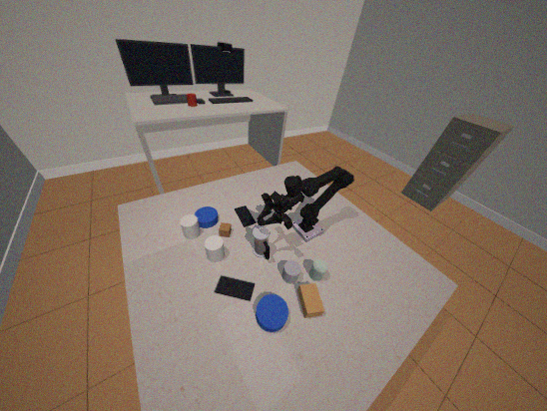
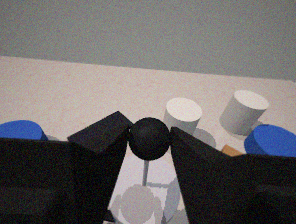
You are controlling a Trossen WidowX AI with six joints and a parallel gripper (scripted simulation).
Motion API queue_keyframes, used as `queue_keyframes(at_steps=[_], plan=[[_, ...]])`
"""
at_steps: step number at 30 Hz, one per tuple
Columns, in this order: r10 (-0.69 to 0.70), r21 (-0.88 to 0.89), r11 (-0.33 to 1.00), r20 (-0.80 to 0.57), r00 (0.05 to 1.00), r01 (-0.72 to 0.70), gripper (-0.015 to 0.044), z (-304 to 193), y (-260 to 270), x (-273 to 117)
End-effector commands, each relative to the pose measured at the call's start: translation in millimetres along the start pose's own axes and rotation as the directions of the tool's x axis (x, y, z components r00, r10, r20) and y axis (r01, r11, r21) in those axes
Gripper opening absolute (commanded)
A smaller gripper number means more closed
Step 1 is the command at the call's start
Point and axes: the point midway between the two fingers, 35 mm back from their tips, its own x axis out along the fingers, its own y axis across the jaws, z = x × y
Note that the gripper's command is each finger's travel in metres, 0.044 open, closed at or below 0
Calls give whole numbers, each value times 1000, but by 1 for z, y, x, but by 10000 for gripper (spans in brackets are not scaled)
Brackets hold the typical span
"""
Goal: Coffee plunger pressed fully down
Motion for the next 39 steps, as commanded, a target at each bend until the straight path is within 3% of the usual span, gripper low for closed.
queue_keyframes(at_steps=[1,39], plan=[[-2,5,1000,-97,995,3,128,-36,0,13],[-2,5,1000,-97,995,2,128,-29,1,23]])
